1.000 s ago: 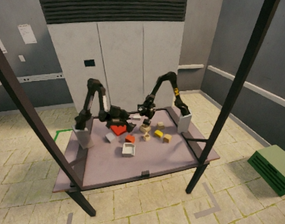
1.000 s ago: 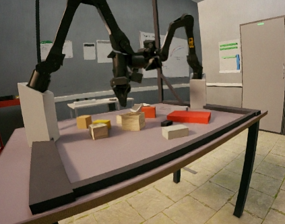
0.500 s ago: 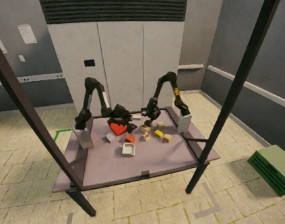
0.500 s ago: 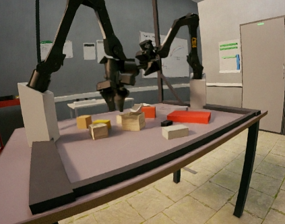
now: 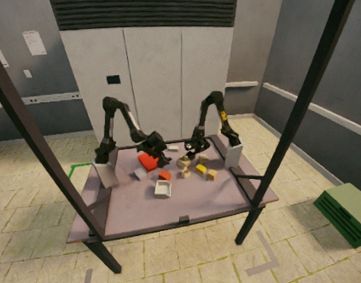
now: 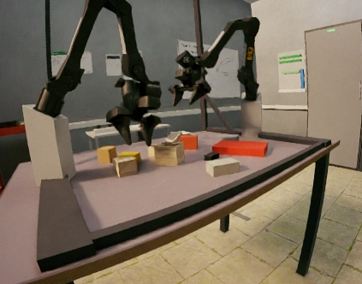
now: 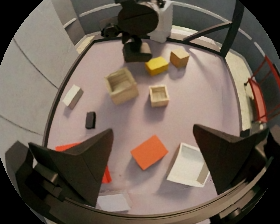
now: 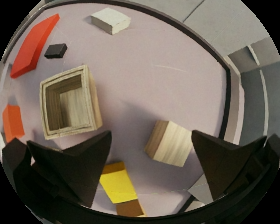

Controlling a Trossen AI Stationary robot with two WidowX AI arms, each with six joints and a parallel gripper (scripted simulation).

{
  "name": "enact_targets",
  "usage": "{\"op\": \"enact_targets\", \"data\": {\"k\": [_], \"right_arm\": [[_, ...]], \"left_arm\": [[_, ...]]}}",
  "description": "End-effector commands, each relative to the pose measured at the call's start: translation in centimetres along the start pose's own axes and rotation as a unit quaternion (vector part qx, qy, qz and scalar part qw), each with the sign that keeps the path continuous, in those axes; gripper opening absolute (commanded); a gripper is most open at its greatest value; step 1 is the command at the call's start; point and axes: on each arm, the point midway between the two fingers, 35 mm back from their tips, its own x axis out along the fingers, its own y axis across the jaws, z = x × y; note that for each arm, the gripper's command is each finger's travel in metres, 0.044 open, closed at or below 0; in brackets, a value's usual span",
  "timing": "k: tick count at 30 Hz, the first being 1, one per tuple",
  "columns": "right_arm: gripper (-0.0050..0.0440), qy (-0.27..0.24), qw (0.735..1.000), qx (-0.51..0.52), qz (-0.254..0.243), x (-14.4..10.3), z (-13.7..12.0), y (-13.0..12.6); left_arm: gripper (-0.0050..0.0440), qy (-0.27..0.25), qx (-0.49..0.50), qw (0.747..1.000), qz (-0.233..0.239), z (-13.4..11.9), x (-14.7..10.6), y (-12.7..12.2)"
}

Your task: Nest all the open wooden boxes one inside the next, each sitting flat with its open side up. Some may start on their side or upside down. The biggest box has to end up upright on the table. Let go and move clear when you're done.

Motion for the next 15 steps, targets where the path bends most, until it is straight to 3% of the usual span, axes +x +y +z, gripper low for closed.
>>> {"op": "enact_targets", "data": {"k": [1,8,10,15], "right_arm": [[0.0400,-0.023,0.999,0.045,-0.008,0.2,-0.5,-0.8],[0.0400,-0.061,0.991,0.117,-0.013,0.5,-1.0,-2.4],[0.0400,-0.061,0.991,0.117,-0.013,0.5,-1.0,-2.4],[0.0400,-0.096,0.979,0.179,-0.010,0.6,-1.4,-3.8]], "left_arm": [[0.0400,0.035,-0.017,0.999,-0.012,0.3,-0.2,0.9],[0.0400,0.118,-0.026,0.993,-0.018,-2.0,-0.9,2.6],[0.0400,0.118,-0.026,0.993,-0.018,-2.0,-0.9,2.6],[0.0400,0.199,-0.039,0.979,-0.016,-4.2,-2.2,4.4]]}}
